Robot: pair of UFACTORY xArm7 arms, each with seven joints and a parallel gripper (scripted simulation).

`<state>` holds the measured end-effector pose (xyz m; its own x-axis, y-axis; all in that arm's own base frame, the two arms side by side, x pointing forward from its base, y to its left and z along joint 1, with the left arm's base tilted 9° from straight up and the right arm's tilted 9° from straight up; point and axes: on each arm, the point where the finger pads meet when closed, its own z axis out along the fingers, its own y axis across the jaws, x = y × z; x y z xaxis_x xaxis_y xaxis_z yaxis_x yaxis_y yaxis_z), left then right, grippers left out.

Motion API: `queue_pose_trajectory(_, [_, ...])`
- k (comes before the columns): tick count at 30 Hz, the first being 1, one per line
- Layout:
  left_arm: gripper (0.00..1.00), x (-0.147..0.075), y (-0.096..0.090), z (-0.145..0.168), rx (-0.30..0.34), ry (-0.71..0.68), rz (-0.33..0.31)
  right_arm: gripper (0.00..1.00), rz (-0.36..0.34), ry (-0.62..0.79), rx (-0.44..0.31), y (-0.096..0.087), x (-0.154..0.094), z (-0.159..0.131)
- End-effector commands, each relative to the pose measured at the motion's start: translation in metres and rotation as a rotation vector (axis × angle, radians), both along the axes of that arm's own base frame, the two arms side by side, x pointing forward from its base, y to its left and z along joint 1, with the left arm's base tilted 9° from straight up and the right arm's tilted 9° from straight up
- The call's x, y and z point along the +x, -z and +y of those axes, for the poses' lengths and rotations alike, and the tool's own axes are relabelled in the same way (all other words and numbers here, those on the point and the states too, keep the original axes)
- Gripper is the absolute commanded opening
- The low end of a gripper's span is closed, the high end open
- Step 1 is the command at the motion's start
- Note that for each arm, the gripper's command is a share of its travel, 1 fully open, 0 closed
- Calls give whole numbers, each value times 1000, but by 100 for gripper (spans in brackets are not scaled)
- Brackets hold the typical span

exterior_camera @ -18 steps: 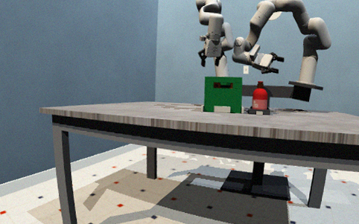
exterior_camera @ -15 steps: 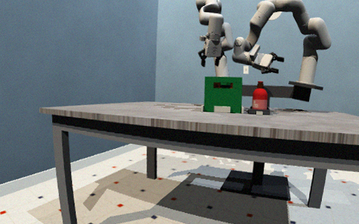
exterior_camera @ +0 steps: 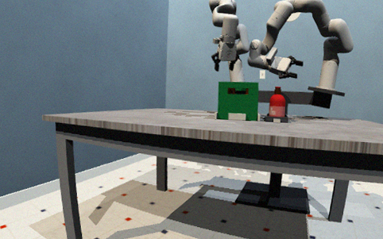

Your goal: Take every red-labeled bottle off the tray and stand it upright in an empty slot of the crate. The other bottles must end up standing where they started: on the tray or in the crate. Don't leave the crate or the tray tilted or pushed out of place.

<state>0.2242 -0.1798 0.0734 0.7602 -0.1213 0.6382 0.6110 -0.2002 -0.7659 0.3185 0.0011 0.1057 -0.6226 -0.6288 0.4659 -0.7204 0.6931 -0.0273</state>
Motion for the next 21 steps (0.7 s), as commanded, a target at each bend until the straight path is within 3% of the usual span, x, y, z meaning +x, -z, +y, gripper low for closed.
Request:
queue_pose_trajectory(1, [100, 0, -8, -3, -3, 1, -1, 100, -3, -1, 0, -1, 1, 0])
queue_pose_trajectory(5, [100, -4, -79, -13, -3, 1, -1, 100, -2, -1, 2, -1, 1, -1])
queue_pose_trajectory(7, [100, -7, -98, -15, -3, 0, -1, 100, -1, -2, 4, -2, 2, -2])
queue_pose_trajectory(16, [100, -6, -97, -18, -14, 10, 12, 100, 8, -10, 23, -5, 4, -13])
queue_pose_trajectory(19, [100, -1, -87, -41, -79, 68, 84, 100, 14, -17, 38, -7, 5, -21])
queue_pose_trajectory(21, [100, 7, -73, -69, -164, 139, 176, 100, 19, -23, 51, -9, 6, -28])
